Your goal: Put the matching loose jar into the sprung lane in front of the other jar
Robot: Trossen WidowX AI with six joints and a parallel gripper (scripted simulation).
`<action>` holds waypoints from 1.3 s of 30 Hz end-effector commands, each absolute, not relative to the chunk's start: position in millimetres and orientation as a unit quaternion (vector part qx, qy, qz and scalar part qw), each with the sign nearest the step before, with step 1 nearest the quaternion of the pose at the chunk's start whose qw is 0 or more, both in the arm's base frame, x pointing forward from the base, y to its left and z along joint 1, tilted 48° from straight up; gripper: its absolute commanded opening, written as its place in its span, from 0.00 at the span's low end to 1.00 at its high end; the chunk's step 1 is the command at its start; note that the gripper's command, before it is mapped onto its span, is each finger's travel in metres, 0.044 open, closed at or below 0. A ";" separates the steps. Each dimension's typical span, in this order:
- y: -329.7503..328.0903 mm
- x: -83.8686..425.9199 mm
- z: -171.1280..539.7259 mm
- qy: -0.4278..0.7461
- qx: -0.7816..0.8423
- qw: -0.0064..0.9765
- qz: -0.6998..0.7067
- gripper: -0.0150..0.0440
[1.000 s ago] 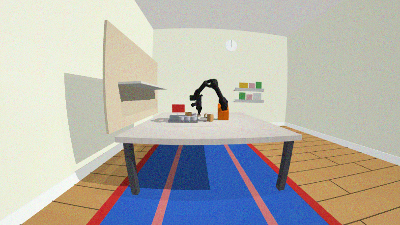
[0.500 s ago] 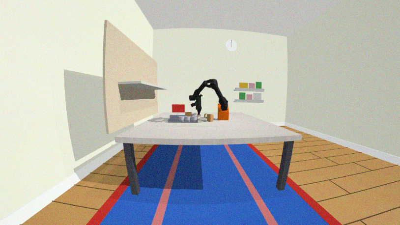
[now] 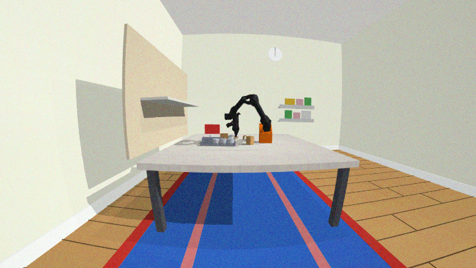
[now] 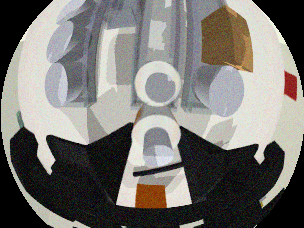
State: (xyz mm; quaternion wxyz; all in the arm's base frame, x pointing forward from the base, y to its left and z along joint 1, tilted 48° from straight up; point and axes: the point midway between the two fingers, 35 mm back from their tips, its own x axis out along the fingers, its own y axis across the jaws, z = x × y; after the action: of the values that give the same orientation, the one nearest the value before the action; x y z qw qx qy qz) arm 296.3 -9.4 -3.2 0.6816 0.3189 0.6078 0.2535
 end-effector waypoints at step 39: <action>-13.8 323.2 2.9 0.598 0.313 0.692 0.256 0.25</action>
State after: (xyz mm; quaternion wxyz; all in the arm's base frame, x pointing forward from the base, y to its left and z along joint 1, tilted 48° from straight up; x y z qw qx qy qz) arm 312.4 -11.5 -1.3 0.6818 0.3172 0.6087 0.2532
